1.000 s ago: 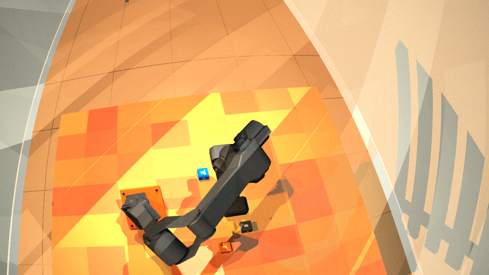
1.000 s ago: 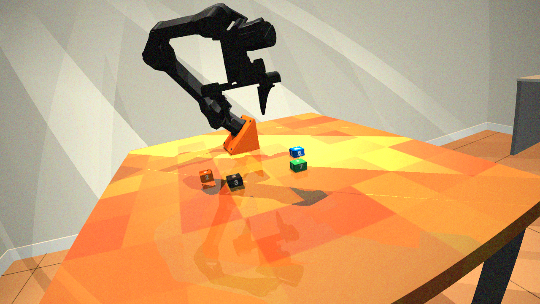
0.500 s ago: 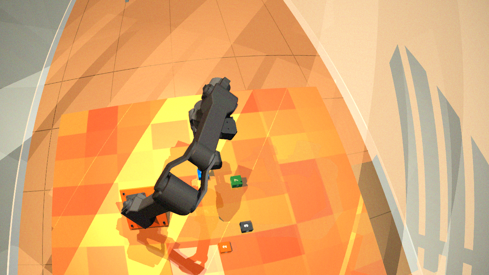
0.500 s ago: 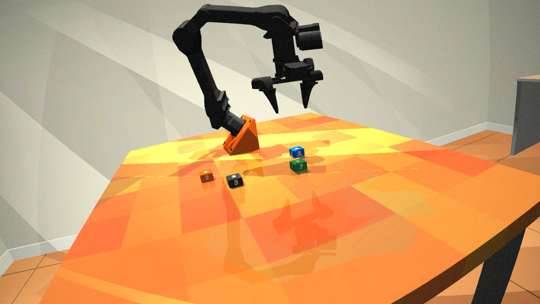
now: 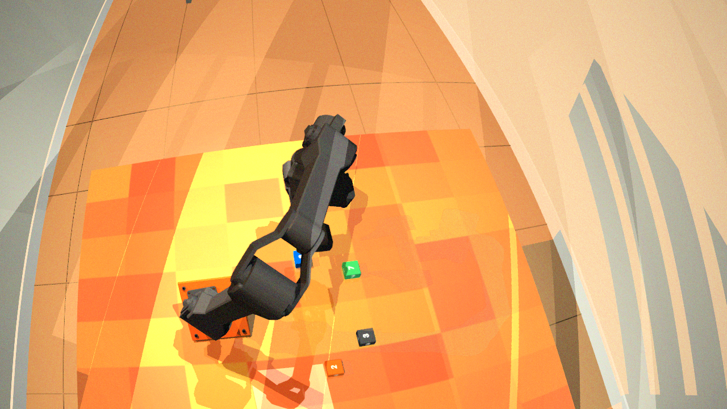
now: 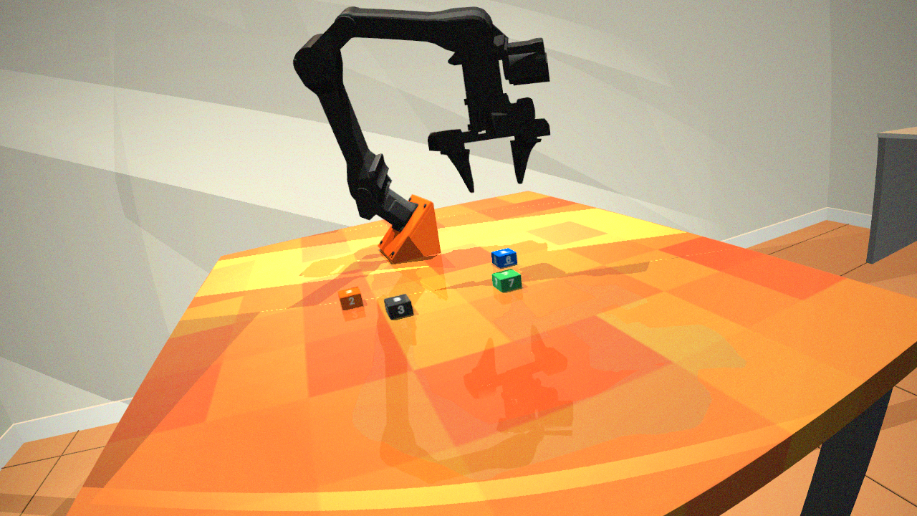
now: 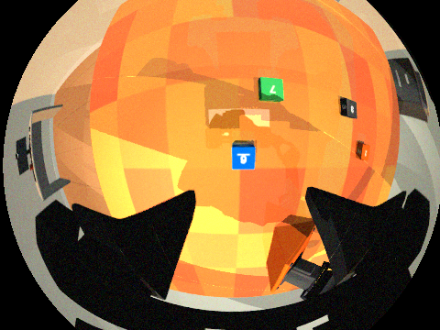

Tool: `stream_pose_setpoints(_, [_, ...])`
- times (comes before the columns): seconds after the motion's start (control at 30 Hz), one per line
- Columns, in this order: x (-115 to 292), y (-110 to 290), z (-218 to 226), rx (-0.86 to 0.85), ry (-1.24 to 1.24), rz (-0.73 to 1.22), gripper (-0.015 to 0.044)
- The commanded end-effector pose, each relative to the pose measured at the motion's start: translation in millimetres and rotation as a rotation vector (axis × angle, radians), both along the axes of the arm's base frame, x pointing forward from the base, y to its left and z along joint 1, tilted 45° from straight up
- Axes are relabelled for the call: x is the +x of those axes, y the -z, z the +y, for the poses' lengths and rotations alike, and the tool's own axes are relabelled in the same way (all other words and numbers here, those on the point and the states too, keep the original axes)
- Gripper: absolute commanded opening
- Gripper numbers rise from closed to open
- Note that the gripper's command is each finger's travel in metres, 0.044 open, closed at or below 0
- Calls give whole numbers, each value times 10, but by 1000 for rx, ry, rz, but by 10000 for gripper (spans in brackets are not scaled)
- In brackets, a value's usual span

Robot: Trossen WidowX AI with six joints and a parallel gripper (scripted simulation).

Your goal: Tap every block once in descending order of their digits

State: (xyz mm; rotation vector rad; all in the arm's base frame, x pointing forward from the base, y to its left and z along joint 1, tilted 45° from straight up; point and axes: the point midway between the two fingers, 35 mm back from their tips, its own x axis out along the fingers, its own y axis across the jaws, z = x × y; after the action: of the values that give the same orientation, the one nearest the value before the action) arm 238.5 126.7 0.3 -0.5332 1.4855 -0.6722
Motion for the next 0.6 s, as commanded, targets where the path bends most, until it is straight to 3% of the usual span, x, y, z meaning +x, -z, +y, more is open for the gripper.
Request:
stream_pose_setpoints(0.0, [359,-98,-113,5,7,-7,400])
stream_pose_setpoints(0.13, [858,-284,-352,-4,7,-9,400])
stream_pose_setpoints(0.57, [882,-295,-367,-5,7,-9,400])
